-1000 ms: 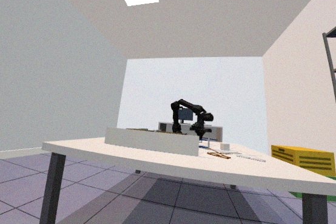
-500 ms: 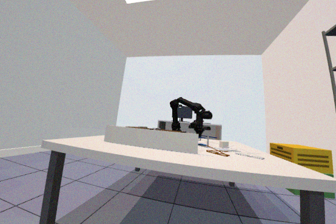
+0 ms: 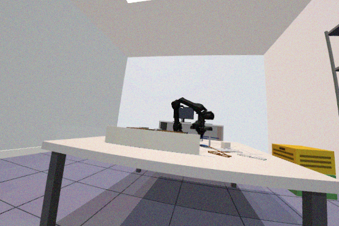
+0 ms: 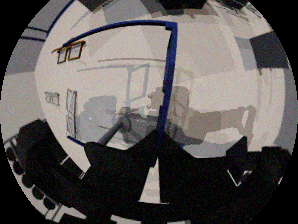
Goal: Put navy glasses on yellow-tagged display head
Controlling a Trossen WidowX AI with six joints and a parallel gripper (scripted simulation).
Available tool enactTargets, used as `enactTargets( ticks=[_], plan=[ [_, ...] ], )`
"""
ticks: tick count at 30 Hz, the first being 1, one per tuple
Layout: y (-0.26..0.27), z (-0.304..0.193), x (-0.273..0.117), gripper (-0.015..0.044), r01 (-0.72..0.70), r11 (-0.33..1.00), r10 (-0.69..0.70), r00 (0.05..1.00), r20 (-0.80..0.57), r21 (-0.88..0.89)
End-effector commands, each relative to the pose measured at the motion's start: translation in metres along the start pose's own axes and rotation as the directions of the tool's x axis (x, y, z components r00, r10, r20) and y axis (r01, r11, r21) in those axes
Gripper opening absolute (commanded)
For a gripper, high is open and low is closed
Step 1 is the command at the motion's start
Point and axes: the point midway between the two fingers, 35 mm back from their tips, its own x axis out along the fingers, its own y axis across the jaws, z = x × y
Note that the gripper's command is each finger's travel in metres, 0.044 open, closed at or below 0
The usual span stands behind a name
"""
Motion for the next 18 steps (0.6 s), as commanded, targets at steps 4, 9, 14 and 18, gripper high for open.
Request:
enactTargets(
  ticks=[4,9,14,18],
  plan=[
    [0.0,-0.006,-0.001,0.0,-0.003,1.0,0.003,1.0,0.001,0.003],
    [0.001,-0.007,-0.009,0.0,-0.003,1.0,0.003,1.0,0.0,0.003],
    [0.002,-0.009,-0.033,0.0,-0.004,1.0,0.004,1.0,-0.001,0.002],
    [0.001,-0.011,-0.054,0.0,-0.004,1.0,0.004,1.0,-0.001,0.002]
  ],
)
